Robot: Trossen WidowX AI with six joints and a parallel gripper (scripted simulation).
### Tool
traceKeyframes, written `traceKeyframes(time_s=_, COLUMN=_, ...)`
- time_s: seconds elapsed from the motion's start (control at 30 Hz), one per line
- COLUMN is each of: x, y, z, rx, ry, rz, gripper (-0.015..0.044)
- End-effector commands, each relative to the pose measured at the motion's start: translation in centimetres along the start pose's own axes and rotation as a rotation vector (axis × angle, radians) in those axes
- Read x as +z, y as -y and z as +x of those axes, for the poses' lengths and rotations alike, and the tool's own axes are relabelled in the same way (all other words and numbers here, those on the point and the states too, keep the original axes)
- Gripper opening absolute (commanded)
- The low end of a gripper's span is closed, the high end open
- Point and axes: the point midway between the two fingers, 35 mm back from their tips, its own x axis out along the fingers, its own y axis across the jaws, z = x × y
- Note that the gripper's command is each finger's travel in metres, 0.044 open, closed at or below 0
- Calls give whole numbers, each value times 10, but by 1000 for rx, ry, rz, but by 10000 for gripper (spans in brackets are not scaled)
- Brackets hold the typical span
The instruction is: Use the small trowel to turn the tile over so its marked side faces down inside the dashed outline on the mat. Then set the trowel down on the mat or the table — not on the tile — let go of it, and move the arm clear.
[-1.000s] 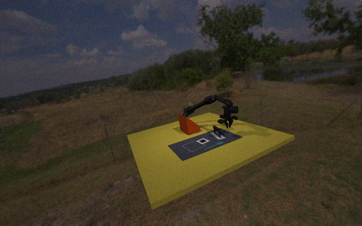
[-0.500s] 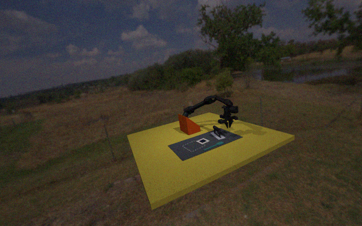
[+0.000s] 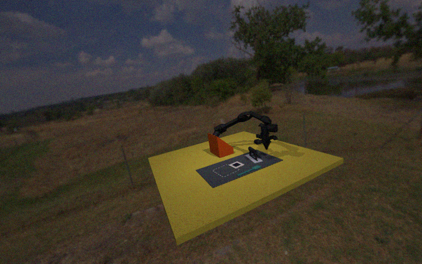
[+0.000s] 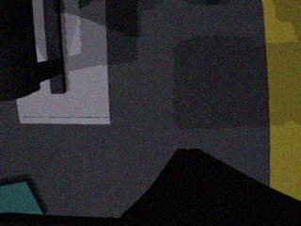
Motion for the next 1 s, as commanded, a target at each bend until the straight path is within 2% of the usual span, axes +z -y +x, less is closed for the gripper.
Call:
traceKeyframes(time_s=0.0, x=0, y=0, z=0, rx=0, ry=0, rz=0, gripper=0)
traceKeyframes(time_s=0.1, x=0, y=0, z=0, rx=0, ry=0, rz=0, gripper=0)
traceKeyframes(time_s=0.3, x=0, y=0, z=0, rx=0, ry=0, rz=6, gripper=152)
traceKeyframes(time_s=0.47, x=3, y=-4, z=-2, rx=1, ry=0, rz=156, gripper=270)
traceKeyframes(time_s=0.97, x=13, y=-16, z=-7, rx=5, ry=1, rz=677, gripper=270)
